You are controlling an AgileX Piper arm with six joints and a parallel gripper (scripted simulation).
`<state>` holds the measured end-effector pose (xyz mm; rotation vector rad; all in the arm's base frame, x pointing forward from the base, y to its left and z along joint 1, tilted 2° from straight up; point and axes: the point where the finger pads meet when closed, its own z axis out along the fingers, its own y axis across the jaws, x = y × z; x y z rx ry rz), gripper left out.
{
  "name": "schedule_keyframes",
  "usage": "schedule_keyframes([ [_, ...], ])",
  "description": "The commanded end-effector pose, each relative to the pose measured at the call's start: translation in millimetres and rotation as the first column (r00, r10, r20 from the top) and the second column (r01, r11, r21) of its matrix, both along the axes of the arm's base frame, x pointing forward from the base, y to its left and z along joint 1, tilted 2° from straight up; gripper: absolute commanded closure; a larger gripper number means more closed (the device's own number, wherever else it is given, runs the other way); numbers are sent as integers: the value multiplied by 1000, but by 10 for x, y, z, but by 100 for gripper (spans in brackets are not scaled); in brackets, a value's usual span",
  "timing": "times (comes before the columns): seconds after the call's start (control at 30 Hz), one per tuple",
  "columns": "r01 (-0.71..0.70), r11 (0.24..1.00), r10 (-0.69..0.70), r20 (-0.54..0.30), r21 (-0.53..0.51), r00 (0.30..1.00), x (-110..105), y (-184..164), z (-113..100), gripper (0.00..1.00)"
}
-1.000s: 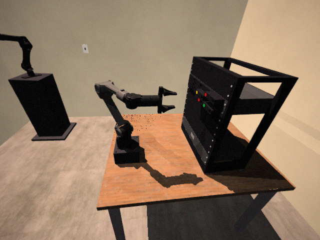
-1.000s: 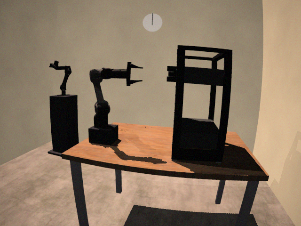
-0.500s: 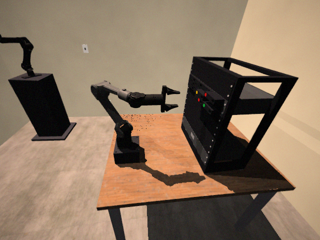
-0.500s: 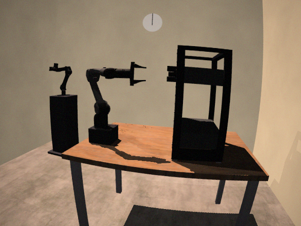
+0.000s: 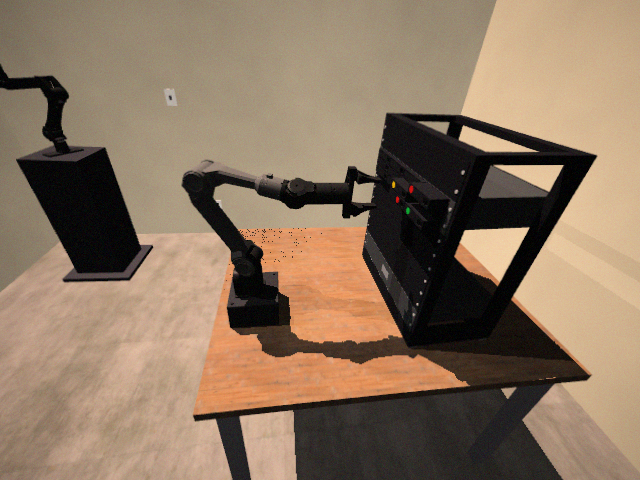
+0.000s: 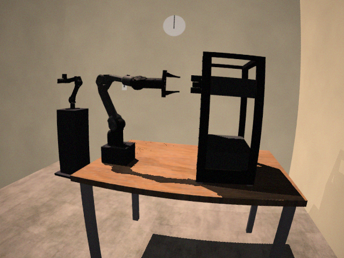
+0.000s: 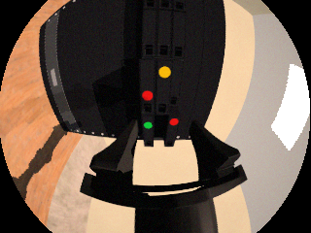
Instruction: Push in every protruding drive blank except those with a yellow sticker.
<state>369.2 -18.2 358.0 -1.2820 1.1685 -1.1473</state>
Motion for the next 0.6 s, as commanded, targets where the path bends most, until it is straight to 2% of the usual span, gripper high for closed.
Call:
schedule_keyframes([
  [0.0, 6, 1000, -6, 11, 2, 1000, 88, 28, 17, 0],
  [0.23, 6, 1000, -6, 11, 2, 1000, 232, 92, 23, 0],
  [0.57, 6, 1000, -6, 11, 2, 1000, 261, 105, 24, 0],
])
